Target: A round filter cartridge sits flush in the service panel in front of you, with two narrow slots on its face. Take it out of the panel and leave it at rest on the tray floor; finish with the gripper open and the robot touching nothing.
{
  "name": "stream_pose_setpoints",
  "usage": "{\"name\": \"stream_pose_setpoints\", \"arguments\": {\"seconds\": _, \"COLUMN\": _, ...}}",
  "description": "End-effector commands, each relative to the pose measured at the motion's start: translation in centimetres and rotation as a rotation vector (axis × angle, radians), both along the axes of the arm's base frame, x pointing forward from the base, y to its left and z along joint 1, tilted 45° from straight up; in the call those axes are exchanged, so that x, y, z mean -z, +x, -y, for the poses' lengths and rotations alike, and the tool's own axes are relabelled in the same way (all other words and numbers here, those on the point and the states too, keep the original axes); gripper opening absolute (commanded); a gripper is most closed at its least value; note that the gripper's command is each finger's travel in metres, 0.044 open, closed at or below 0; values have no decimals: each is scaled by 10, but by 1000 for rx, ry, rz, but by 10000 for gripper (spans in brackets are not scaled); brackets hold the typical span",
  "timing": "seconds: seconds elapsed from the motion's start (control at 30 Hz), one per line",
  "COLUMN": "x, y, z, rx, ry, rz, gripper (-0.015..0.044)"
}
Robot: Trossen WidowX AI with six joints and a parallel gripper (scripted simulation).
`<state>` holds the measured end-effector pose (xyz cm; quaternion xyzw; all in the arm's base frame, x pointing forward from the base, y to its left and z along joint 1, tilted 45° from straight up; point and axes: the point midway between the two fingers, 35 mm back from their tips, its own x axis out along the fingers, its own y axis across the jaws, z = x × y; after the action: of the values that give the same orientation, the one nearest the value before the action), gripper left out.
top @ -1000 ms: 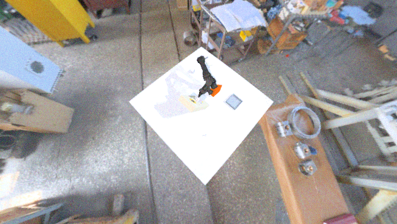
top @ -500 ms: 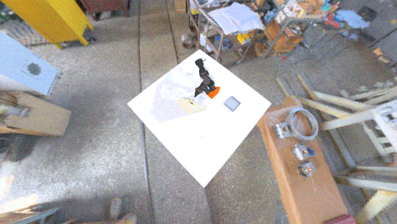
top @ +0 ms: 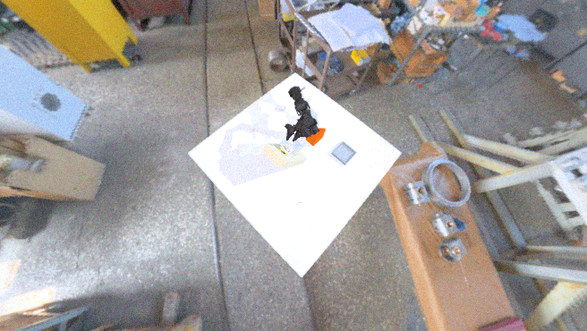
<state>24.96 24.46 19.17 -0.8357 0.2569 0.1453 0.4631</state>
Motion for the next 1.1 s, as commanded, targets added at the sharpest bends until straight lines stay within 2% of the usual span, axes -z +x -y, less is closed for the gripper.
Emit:
{"name": "stream_pose_setpoints", "arguments": {"seconds": 0.0, "x": 23, "y": -4, "z": 19, "rx": 260, "ry": 292, "rz": 49, "gripper": 305}}
{"name": "stream_pose_setpoints", "arguments": {"seconds": 0.3, "x": 57, "y": -17, "z": 59, "rx": 802, "ry": 787, "rz": 254, "gripper": 305}}
{"name": "stream_pose_setpoints", "arguments": {"seconds": 0.4, "x": 64, "y": -22, "z": 69, "rx": 944, "ry": 899, "rz": 333, "gripper": 305}}
{"name": "stream_pose_setpoints", "arguments": {"seconds": 1.07, "x": 74, "y": -13, "z": 76, "rx": 955, "ry": 908, "rz": 337, "gripper": 305}}
